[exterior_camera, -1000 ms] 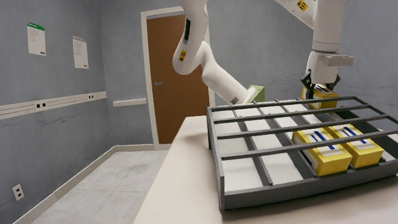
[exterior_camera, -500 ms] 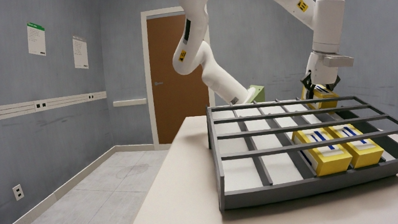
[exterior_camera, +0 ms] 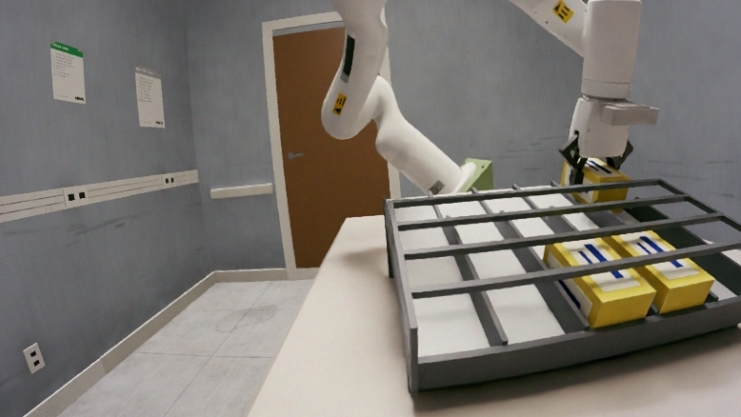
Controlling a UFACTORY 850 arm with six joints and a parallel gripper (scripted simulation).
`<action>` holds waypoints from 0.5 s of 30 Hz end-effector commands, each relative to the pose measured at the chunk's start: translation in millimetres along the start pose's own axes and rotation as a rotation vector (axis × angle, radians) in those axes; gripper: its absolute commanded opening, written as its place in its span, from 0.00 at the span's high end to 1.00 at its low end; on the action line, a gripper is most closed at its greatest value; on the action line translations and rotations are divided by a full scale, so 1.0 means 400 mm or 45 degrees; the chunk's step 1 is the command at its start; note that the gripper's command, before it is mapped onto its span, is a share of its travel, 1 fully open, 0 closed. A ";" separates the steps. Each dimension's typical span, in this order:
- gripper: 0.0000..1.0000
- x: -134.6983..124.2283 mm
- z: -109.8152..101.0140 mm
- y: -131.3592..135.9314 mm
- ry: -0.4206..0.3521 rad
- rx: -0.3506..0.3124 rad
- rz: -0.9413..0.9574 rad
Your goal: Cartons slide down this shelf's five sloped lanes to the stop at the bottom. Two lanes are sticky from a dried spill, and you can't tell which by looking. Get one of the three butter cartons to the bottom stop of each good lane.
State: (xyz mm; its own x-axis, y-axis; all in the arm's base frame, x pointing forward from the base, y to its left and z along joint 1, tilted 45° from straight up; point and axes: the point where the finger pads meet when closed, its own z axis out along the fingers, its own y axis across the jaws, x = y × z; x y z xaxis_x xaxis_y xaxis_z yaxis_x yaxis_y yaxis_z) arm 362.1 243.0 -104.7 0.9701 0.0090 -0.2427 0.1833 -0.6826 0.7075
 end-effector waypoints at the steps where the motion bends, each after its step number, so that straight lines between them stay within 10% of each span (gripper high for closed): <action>1: 1.00 0.001 -0.003 -0.001 0.002 0.002 0.000; 8: 1.00 0.001 -0.003 -0.001 0.002 0.002 0.000; 9: 0.25 0.001 -0.003 -0.001 0.002 0.002 0.000; 15: 0.25 0.001 -0.003 -0.001 0.002 0.002 0.000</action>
State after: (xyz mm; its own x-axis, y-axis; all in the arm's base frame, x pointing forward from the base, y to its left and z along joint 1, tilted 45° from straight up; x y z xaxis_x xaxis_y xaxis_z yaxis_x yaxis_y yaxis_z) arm 362.3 243.3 -104.5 0.9702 0.0092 -0.2422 0.1830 -0.6829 0.7072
